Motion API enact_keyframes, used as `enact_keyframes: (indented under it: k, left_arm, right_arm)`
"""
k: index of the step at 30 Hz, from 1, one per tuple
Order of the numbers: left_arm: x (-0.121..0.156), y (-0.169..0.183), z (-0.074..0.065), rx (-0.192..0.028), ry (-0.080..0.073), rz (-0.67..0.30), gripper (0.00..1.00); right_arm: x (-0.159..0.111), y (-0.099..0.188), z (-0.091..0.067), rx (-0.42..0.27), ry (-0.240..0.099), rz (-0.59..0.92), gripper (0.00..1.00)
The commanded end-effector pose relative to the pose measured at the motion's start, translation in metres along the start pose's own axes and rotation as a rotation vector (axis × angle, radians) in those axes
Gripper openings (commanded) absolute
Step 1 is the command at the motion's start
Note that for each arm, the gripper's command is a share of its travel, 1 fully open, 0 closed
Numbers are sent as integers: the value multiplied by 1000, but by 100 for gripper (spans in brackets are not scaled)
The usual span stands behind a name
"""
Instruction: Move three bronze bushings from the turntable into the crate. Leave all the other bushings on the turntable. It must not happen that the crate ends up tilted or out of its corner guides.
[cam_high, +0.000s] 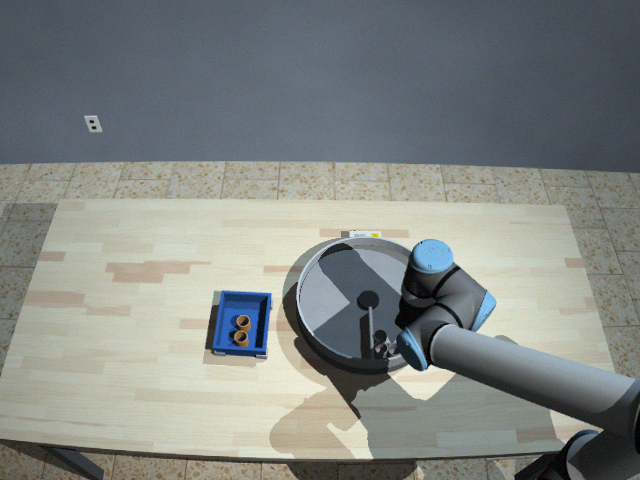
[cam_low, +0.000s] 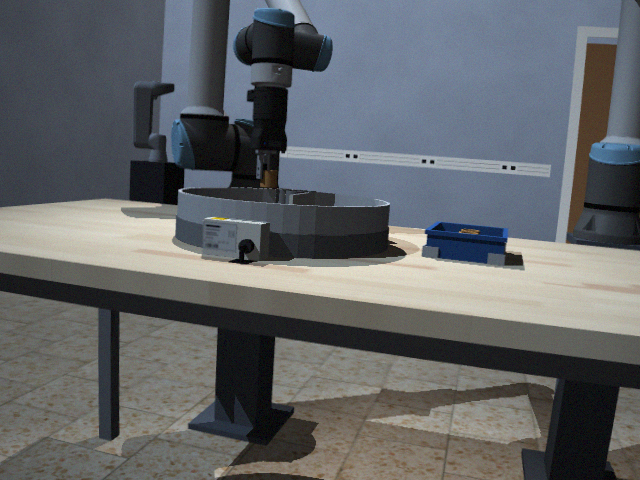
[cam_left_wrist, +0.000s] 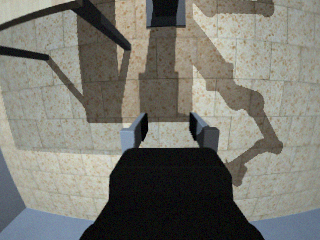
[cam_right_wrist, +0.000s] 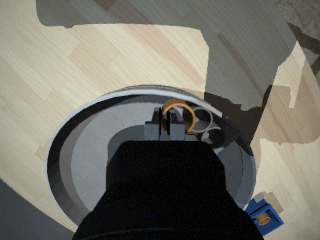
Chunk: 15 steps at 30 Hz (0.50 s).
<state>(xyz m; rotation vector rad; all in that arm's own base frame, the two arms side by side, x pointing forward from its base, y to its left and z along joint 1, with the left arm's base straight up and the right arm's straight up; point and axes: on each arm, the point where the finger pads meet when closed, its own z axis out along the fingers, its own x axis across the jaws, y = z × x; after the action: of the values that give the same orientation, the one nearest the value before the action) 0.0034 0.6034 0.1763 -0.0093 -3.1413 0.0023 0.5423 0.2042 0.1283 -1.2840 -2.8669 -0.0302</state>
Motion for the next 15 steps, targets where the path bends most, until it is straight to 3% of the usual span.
enact_keyframes:
  k: [1,5,15]
  left_arm:
    - [0,1,-1,-2,0,0,100]
    - [0,1,-1,-2,0,0,100]
    - [0,1,-1,-2,0,0,100]
  right_arm:
    - [0,1,-21,-1,0,0,0]
    - [0,1,-28,-1,0,0,0]
    - [0,1,-29,-1,0,0,0]
